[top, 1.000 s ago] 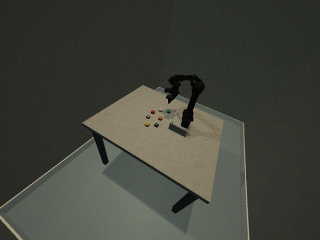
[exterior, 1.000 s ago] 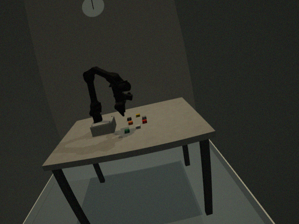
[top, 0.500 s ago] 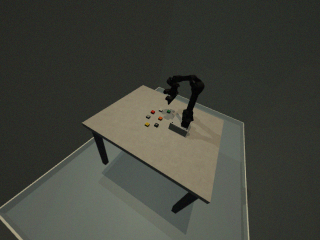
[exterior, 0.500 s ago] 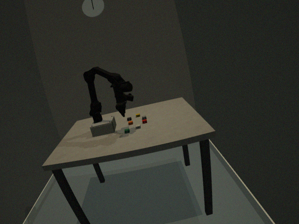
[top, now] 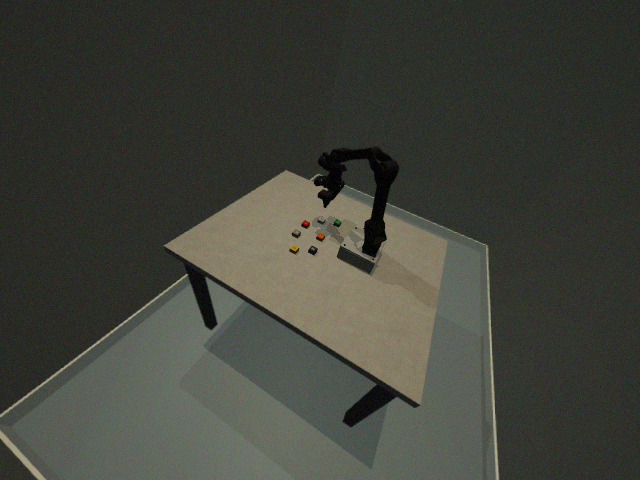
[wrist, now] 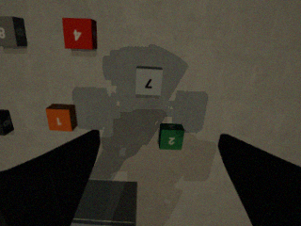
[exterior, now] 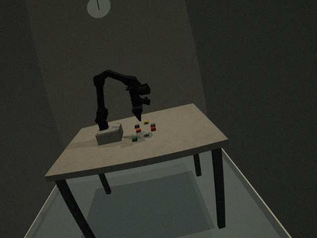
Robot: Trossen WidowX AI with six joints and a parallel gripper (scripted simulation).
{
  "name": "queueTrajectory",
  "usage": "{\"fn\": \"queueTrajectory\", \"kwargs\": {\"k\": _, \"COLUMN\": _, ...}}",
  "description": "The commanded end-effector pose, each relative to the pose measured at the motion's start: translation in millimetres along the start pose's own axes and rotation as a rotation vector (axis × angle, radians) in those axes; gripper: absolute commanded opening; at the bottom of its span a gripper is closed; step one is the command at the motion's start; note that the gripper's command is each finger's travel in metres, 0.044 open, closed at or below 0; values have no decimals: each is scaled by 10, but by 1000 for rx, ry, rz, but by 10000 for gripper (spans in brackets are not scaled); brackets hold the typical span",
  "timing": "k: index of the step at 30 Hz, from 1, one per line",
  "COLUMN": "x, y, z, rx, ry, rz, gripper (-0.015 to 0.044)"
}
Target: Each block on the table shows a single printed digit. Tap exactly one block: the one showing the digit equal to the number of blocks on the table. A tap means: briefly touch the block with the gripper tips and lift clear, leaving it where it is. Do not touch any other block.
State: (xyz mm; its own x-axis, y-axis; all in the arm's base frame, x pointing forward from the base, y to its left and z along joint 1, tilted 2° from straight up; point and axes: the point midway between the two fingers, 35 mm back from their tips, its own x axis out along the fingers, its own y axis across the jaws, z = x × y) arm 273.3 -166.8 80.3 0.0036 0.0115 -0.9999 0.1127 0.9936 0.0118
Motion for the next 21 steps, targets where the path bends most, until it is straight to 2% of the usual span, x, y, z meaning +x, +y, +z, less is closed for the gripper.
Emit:
{"fn": "queueTrajectory", "kwargs": {"k": 1, "x": -14, "y": 30, "z": 90, "rx": 12, "ry": -4, "rz": -1, "gripper": 400}}
{"fn": "queueTrajectory", "kwargs": {"k": 19, "x": -14, "y": 30, "z": 90, "rx": 12, "ry": -4, "rz": -1, "gripper": 400}}
{"fn": "queueTrajectory", "kwargs": {"k": 21, "x": 123, "y": 24, "z": 105, "rx": 12, "ry": -4, "rz": -1, "gripper": 348}}
